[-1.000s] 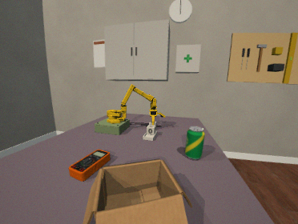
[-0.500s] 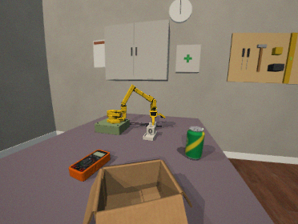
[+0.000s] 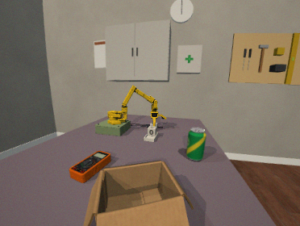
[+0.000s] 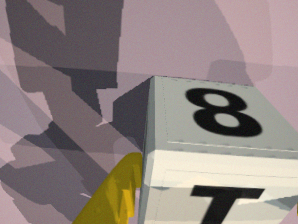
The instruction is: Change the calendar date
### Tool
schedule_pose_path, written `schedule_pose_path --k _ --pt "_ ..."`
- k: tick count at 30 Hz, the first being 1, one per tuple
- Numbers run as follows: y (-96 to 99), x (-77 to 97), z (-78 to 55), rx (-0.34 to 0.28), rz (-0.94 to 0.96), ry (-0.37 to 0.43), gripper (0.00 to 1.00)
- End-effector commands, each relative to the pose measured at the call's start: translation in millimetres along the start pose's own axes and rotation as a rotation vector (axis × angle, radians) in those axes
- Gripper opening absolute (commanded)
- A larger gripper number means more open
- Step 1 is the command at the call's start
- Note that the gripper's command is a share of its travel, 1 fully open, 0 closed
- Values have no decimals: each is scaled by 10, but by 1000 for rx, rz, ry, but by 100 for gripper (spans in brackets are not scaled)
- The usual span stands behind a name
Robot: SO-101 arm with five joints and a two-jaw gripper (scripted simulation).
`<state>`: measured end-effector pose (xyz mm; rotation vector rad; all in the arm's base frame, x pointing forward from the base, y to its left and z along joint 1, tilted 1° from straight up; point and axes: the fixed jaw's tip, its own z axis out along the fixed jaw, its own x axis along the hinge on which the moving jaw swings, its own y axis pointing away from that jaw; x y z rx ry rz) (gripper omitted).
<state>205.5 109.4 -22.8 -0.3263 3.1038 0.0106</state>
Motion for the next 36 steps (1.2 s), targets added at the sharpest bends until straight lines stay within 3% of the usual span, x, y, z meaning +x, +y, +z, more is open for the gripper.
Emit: schedule_pose_path --k 1,36 --pt "-31 56 65 7 -1 31 34" --pt "-59 56 65 7 -1 31 30"
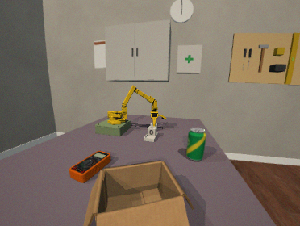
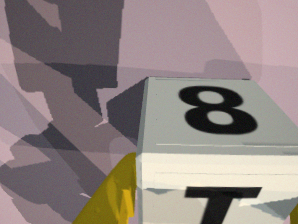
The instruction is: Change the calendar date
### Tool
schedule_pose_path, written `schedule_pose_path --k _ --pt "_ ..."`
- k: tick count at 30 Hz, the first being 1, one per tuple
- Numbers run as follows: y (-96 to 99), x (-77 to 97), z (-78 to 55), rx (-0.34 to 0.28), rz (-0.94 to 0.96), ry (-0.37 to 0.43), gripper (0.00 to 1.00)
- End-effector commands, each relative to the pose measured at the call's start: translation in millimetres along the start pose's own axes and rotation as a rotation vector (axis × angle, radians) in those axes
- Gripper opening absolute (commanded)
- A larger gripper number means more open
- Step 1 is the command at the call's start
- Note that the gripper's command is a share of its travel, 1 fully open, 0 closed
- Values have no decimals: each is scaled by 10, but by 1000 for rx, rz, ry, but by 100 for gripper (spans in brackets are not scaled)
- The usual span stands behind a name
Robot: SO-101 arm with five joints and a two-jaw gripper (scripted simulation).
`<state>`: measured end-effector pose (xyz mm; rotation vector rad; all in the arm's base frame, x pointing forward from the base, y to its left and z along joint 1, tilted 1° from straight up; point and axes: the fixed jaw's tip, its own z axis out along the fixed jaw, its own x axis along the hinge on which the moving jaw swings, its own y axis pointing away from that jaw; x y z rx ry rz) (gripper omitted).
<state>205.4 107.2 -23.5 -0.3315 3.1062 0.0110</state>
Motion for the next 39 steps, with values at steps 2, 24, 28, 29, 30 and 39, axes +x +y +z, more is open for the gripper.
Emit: schedule_pose_path --k 2,24,28,29,30,39 --pt "-37 51 59 7 2 28 29" --pt "-37 51 59 7 2 28 2" --pt "-37 51 59 7 2 28 0" --pt "-37 51 59 7 2 28 0" --pt "-37 51 59 7 2 28 0" --pt "-34 43 16 7 2 28 0"
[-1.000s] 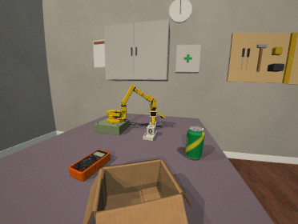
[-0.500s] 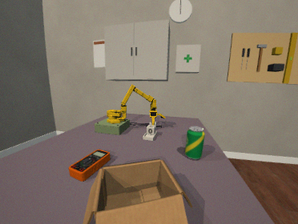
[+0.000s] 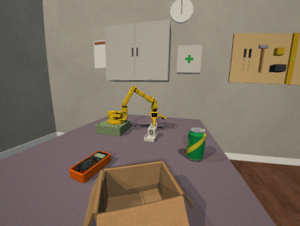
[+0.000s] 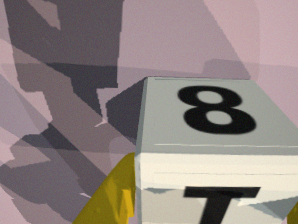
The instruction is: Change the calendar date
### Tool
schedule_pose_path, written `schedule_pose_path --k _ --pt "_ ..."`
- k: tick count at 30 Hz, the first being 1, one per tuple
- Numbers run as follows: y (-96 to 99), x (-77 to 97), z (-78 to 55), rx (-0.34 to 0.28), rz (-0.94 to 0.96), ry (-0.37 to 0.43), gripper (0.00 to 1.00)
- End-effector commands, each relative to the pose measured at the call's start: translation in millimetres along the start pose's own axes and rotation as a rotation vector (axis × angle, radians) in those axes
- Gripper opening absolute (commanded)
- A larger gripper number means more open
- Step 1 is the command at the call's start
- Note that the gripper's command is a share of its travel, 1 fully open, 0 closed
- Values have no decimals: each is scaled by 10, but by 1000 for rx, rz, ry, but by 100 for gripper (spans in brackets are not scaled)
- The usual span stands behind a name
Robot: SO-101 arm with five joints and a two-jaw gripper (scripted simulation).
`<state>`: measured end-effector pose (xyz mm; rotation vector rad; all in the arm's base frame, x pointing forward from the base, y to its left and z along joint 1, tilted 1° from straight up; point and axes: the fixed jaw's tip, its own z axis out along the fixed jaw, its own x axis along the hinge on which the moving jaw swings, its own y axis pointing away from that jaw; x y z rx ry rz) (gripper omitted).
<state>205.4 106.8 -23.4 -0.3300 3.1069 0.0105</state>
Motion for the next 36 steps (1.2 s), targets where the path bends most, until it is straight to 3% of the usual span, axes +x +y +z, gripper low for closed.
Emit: schedule_pose_path --k 1,19,36 --pt "-30 39 0 7 1 27 0" --pt "-13 15 -414 7 1 27 0" --pt "-12 12 -495 7 1 27 0"
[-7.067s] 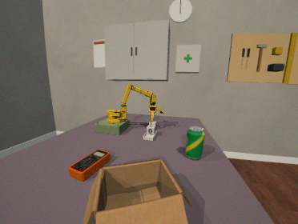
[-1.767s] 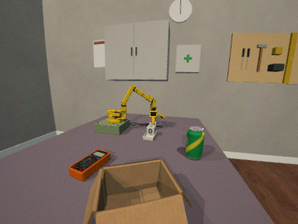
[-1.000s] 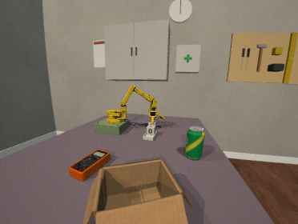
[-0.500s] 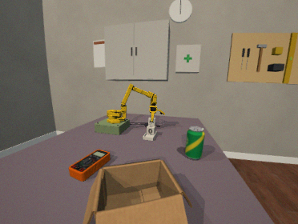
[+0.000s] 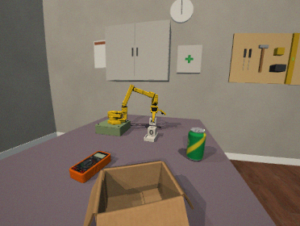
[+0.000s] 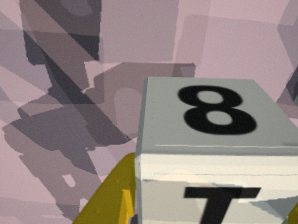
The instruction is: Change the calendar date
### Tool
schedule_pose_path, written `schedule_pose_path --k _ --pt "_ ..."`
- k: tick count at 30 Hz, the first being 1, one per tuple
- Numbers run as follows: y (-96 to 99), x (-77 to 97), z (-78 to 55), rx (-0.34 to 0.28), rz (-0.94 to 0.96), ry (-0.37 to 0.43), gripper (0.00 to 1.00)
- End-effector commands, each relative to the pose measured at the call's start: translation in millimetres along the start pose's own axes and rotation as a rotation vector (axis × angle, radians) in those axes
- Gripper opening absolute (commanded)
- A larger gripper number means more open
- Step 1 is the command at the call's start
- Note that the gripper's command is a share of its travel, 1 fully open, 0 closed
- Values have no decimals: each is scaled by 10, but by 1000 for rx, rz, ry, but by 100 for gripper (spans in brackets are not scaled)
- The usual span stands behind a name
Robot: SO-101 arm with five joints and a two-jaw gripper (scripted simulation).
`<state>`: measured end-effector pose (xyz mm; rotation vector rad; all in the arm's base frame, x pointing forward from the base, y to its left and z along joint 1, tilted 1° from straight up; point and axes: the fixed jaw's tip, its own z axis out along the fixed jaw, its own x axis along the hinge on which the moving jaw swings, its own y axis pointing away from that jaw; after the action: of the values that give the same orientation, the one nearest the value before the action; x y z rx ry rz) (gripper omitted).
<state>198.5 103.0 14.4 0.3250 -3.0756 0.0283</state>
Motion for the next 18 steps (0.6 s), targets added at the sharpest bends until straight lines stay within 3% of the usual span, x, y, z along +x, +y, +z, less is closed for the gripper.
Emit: schedule_pose_path --k 1,18 --pt "7 -49 -133 -11 0 -41 0" --pt "3 -34 -369 -11 0 -41 0"
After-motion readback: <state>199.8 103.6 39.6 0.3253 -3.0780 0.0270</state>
